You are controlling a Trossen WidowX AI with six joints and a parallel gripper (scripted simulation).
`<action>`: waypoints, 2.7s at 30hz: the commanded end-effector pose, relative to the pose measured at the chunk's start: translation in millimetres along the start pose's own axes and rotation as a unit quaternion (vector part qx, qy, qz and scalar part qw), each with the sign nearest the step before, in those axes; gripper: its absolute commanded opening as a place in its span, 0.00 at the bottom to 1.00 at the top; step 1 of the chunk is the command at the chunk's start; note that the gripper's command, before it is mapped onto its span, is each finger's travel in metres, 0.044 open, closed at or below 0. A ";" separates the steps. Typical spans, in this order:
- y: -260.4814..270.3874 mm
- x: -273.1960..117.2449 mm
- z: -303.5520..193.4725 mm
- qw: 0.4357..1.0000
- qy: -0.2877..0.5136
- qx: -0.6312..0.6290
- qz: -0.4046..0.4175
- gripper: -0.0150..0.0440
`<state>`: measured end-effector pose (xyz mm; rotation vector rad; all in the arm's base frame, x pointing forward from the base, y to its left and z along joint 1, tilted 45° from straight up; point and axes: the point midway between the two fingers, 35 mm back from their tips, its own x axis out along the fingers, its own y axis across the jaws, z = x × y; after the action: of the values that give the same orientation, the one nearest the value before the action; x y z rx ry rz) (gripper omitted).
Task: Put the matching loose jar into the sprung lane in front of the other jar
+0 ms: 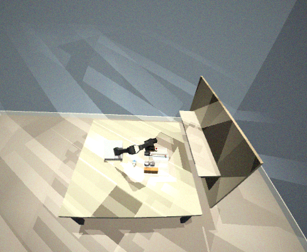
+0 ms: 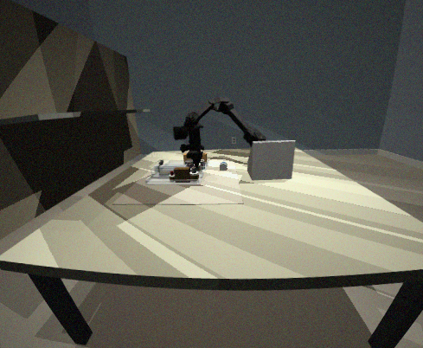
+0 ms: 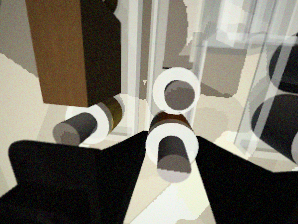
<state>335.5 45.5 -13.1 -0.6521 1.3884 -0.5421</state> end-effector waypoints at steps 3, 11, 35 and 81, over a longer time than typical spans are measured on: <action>-1.3 -2.2 7.4 1.000 -0.010 0.005 -0.002 0.25; -1.3 -1.5 7.8 1.000 -0.010 0.005 -0.002 0.25; -1.3 5.6 8.0 1.000 -0.010 0.005 -0.002 0.25; -1.4 19.2 6.3 1.000 -0.010 0.005 -0.002 0.25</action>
<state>340.3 34.4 -25.6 -0.6501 1.3821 -0.5369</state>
